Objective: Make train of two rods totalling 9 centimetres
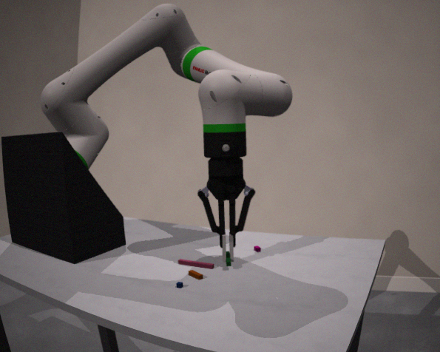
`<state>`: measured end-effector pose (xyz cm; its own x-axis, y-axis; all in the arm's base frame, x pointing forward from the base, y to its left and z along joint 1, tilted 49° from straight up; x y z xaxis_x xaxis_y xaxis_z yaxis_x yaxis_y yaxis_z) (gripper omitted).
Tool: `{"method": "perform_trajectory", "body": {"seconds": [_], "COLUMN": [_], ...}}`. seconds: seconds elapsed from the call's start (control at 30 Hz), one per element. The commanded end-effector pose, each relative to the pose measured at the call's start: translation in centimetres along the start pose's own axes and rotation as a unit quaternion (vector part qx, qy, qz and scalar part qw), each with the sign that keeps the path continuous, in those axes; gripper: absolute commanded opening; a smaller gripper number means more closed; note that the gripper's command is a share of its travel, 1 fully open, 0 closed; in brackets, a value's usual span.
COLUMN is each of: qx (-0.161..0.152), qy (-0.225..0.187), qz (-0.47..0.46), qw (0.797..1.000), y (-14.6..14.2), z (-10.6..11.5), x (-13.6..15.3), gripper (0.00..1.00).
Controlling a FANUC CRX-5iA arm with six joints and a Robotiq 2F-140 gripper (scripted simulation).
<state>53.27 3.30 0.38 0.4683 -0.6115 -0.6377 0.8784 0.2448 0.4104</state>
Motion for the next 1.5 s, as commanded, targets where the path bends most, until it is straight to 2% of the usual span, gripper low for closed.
{"method": "perform_trajectory", "body": {"seconds": [0.0, 1.47], "qx": [0.000, 0.000], "qy": [0.000, 0.000], "qz": [0.000, 0.000], "qw": [1.000, 1.000], "y": [0.0, 0.0], "z": [0.0, -1.2], "x": [0.0, 0.0], "gripper": [0.03, 0.03]}}
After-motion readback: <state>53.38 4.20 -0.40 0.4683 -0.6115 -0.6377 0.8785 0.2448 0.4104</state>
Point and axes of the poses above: the point where the finger pads meet when closed, its own z axis back along the fingers, its own y axis across the jaws, x = y × z, the point moved 6 cm from there along z, back along the fingers, and after that the axes turned 3 degrees about z, right-handed, at the moved point
